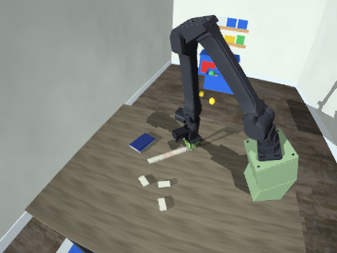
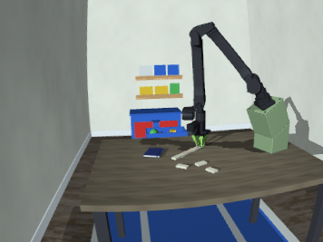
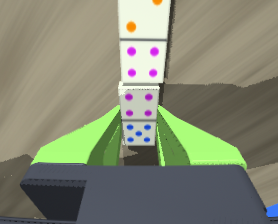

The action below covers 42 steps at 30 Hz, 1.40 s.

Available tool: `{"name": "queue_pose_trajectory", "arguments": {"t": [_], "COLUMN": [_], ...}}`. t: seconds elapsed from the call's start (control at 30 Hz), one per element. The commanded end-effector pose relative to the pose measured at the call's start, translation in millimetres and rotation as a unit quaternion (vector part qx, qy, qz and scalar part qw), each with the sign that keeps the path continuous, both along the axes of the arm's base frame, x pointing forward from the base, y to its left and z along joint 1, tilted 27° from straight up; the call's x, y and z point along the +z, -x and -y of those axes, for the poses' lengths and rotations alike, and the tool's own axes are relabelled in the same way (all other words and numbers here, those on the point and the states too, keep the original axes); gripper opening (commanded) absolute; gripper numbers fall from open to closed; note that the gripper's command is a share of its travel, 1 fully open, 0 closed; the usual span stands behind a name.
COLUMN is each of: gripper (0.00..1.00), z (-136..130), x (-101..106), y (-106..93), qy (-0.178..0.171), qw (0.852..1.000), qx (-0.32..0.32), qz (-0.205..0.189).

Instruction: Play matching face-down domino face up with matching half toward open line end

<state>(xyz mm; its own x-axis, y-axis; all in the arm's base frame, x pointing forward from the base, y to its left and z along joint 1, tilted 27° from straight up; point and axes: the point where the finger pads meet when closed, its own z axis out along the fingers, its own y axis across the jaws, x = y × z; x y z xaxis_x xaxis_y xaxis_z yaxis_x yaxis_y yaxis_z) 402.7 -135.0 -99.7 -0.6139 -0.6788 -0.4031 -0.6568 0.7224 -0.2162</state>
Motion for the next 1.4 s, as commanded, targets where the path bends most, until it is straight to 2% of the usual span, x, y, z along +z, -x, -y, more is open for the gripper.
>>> {"name": "queue_pose_trajectory", "arguments": {"t": [0.0,0.23,0.27,0.8,0.83,1.37], "gripper": [0.21,0.21,0.21,0.21,0.21,0.21], "z": [-4.2,-4.2,-5.7,-3.9,-5.5,-2.4], "x": [3.0,3.0,1.9,4.6,2.2,5.4], "y": [-12.2,-12.2,-4.7,-12.9,-5.0,-13.9], "qy": [-0.001,-0.001,0.000,-0.004,-0.003,-0.005], "qw": [1.000,1.000,1.000,1.000,1.000,1.000], "qx": [-0.005,-0.005,0.001,-0.006,-0.001,-0.006], "qz": [0.008,0.008,0.002,0.003,-0.001,0.001]}}
